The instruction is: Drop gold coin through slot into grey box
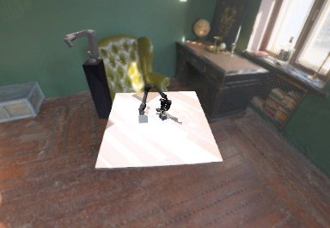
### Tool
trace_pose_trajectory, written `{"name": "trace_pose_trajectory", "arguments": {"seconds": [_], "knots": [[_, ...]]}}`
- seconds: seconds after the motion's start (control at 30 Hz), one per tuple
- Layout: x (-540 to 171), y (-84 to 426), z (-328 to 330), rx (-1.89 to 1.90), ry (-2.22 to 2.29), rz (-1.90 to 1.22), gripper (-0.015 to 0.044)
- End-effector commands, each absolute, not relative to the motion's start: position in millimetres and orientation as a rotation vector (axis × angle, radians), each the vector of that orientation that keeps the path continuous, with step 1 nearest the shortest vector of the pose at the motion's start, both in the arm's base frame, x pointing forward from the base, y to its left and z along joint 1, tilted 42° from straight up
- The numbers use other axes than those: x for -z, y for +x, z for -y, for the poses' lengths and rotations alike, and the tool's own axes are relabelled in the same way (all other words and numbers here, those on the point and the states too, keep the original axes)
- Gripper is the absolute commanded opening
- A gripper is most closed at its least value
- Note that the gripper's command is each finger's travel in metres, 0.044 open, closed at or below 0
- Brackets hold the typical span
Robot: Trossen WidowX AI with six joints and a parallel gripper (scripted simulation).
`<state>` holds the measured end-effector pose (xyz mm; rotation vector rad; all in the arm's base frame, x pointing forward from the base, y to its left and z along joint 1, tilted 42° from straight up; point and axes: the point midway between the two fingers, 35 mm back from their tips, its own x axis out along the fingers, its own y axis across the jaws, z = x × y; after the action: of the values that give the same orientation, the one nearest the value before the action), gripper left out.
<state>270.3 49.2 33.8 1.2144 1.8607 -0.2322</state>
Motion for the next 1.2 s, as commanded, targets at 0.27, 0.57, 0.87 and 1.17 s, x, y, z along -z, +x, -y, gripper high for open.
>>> {"name": "trace_pose_trajectory", "arguments": {"seconds": [0.27, 0.57, 0.87, 1.17], "knots": [[-31.9, 269.5, -50.9, 0.233, 1.215, -1.861, 0.0026], [-31.9, 269.5, -50.9, 0.233, 1.215, -1.861, 0.0161], [-40.1, 271.3, -43.5, 0.234, 1.215, -1.861, 0.0266], [-75.1, 273.9, -13.2, 0.239, 1.226, -1.869, 0.044]]}}
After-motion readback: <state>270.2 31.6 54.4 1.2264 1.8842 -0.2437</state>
